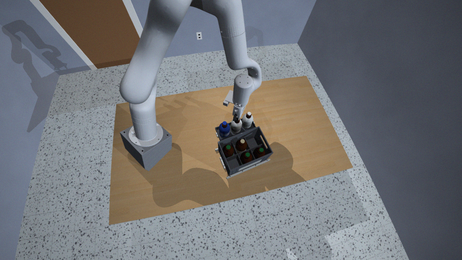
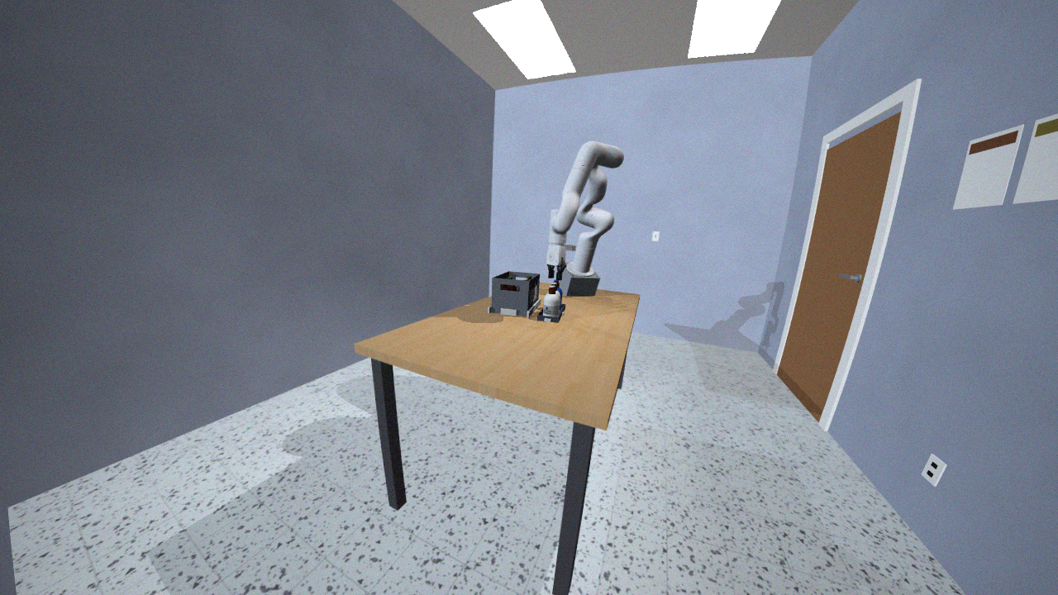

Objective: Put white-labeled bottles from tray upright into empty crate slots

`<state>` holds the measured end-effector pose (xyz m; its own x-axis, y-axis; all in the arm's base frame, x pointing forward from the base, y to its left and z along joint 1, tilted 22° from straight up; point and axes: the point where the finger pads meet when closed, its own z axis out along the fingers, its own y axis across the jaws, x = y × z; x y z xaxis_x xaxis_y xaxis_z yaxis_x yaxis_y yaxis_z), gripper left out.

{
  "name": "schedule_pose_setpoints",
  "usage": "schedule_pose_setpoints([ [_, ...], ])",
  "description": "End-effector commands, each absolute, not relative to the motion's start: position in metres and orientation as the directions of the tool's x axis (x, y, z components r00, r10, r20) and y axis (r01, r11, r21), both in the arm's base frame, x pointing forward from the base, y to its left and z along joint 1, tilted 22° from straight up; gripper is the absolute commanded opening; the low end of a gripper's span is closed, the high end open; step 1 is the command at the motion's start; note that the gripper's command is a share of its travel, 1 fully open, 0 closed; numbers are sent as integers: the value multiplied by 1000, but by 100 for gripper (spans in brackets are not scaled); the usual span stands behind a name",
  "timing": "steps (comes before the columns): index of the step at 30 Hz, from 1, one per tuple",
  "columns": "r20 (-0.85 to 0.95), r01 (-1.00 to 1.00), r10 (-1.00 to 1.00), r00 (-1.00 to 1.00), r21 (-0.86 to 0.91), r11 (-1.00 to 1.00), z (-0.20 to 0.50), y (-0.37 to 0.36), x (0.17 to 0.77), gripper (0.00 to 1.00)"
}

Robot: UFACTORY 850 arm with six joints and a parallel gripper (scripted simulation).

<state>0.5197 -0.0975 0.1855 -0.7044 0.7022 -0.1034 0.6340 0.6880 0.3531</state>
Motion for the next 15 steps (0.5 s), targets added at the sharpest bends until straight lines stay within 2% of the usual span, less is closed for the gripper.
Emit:
schedule_pose_setpoints([
  [1,-105,633,702,-704,354,688,186,-98,520,66],
  [15,-105,633,702,-704,354,688,181,-97,522,66],
])
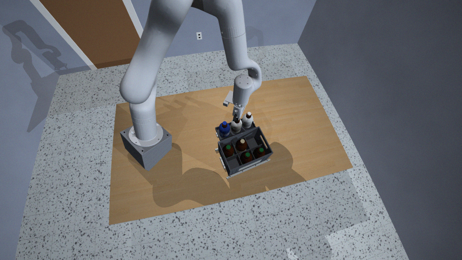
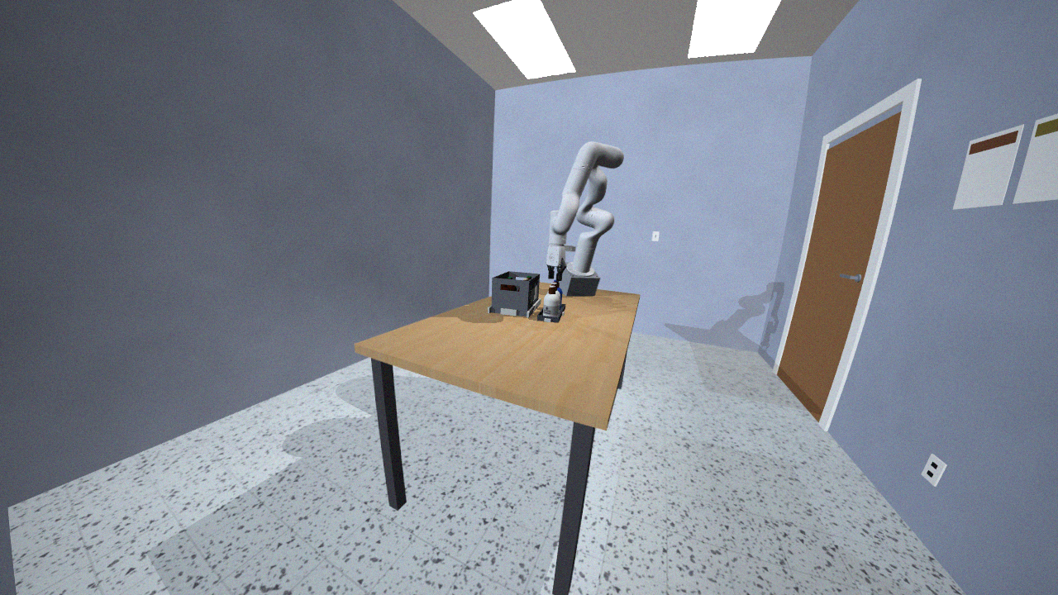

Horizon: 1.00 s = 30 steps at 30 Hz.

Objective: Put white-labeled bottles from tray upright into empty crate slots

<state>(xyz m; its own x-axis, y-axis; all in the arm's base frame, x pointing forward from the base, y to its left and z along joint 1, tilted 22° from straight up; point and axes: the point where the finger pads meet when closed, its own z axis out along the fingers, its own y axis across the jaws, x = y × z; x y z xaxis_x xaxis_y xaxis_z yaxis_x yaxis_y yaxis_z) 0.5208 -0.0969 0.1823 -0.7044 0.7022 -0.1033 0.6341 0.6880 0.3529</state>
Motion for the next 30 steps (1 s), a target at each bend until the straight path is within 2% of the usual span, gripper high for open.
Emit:
schedule_pose_setpoints([
  [1,-105,633,702,-704,354,688,180,-97,523,66],
  [30,-105,633,702,-704,354,688,153,-91,532,66],
])
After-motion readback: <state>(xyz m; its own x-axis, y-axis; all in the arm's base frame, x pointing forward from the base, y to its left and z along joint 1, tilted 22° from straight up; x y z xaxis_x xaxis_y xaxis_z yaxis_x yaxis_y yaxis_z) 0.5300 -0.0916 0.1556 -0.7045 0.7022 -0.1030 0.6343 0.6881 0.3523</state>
